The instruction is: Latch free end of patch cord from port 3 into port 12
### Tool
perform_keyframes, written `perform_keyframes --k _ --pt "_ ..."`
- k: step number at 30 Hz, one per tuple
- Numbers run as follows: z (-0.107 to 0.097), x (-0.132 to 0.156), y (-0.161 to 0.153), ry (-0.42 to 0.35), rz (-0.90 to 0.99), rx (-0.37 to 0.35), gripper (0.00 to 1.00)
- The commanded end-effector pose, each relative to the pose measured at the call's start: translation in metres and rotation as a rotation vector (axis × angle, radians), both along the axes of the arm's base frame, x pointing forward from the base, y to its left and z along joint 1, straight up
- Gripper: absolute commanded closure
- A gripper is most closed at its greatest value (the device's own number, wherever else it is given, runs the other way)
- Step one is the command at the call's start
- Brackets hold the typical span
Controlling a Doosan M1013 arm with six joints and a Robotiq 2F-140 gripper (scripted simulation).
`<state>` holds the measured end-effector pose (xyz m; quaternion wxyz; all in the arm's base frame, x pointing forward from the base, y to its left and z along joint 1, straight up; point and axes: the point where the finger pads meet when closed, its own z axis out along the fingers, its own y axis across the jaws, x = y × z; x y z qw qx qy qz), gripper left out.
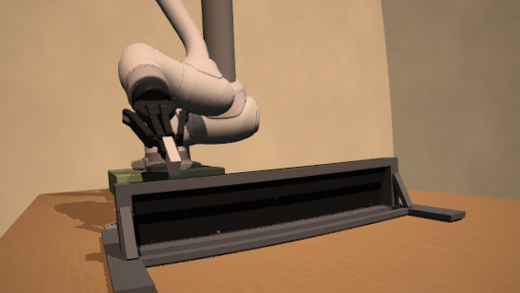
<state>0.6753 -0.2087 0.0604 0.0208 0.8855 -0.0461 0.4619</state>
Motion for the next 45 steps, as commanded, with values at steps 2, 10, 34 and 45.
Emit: perform_keyframes --k 2,10,34,45 --pt "0.015 -0.021 0.002 -0.001 0.0 0.001 1.0" --pt "0.044 -0.062 0.006 -0.001 0.0 0.001 1.0" --pt "0.074 -0.107 -0.003 0.023 0.008 -0.065 1.0" --pt "0.058 -0.104 -0.069 0.2 0.079 -0.382 1.0"
